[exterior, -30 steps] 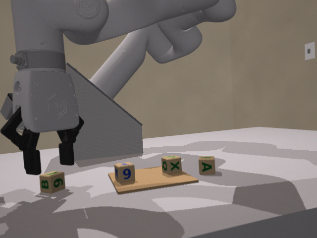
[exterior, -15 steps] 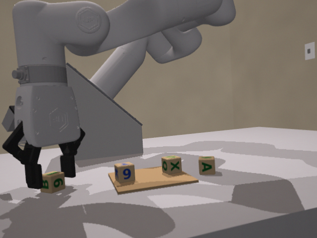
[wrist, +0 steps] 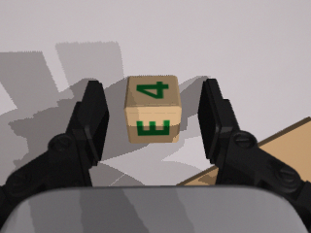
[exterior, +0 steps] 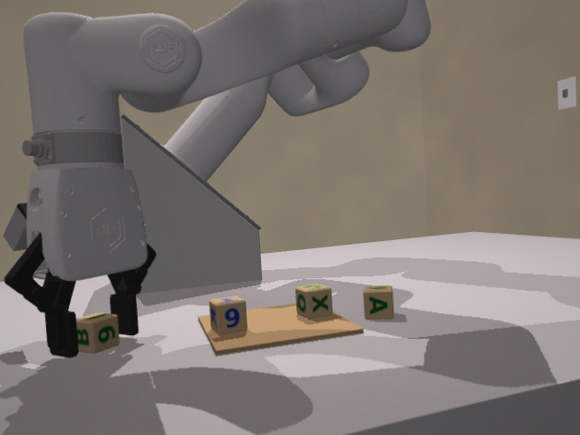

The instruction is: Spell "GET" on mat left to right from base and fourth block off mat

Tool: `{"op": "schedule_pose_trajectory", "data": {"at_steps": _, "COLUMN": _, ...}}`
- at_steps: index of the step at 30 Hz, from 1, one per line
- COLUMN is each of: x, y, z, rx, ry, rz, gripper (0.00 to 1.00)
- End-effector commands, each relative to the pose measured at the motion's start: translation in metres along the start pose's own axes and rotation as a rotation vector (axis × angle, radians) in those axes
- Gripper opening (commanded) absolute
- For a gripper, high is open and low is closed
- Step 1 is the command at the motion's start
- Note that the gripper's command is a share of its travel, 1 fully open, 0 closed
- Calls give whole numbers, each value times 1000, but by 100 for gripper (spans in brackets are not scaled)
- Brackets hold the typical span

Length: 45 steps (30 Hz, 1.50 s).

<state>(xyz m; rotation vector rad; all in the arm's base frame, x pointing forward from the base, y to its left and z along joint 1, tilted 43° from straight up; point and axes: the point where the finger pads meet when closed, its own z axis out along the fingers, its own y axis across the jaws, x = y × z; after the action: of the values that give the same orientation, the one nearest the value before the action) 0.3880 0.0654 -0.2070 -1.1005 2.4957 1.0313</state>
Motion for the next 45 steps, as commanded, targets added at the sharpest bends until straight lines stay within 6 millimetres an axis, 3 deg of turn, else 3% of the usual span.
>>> {"op": "schedule_pose_trajectory", "data": {"at_steps": 1, "x": 0, "y": -2, "z": -2, "rx": 4, "ry": 0, "rz": 0, "gripper": 69}}
{"op": "schedule_pose_trajectory", "data": {"at_steps": 30, "x": 0, "y": -2, "z": -2, "rx": 4, "ry": 0, "rz": 0, "gripper": 69}}
{"op": "schedule_pose_trajectory", "data": {"at_steps": 31, "x": 0, "y": -2, "z": -2, "rx": 4, "ry": 0, "rz": 0, "gripper": 47}}
{"op": "schedule_pose_trajectory", "data": {"at_steps": 45, "x": 0, "y": -2, "z": -2, "rx": 4, "ry": 0, "rz": 0, "gripper": 47}}
